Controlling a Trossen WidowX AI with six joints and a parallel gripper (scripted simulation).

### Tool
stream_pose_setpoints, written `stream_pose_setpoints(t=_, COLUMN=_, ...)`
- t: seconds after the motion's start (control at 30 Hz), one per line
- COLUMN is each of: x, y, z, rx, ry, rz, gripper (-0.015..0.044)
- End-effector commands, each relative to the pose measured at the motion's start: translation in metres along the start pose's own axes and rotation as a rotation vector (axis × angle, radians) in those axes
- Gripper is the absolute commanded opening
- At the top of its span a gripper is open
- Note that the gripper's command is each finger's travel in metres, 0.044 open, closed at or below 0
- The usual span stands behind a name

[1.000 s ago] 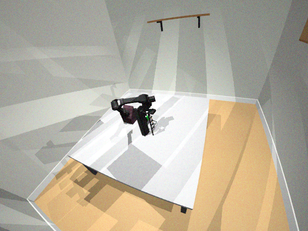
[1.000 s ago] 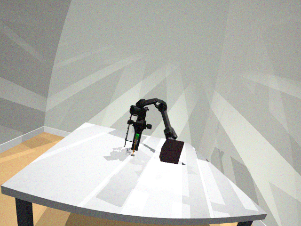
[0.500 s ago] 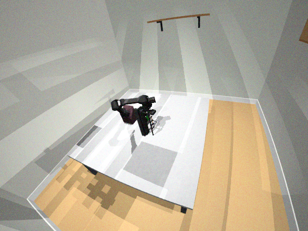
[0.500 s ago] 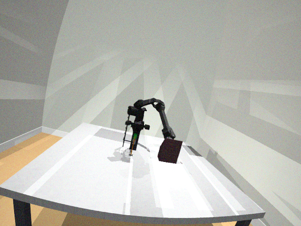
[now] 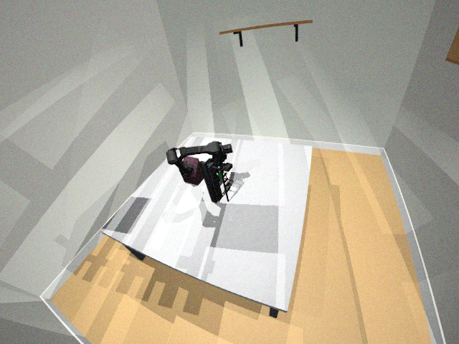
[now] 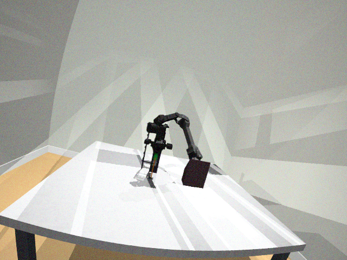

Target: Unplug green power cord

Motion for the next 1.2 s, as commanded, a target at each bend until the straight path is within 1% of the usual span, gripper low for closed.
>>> stream_pose_setpoints(t=0.0, x=-0.003, y=-0.014, z=0.003, rx=-0.022, ry=0.01, rz=-0.002, gripper=0.0)
stream_pose_setpoints(t=0.7, x=-0.008, y=-0.047, z=0.009, rx=-0.023, ry=0.012, rz=0.001, gripper=0.0)
stream_pose_setpoints(t=1.17, x=-0.005, y=-0.044, z=0.005, rx=-0.019, ry=0.014, rz=0.003, gripper=0.0368)
Point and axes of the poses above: the point midway between the two fingers, 35 mm back from their tips, its own z axis back along the fingers, its own x axis across the jaws, y = z × x, the point moved 5 cm from there along z, back along the fingers, and after that the axes turned 9 degrees about z, right-handed, at the moved point
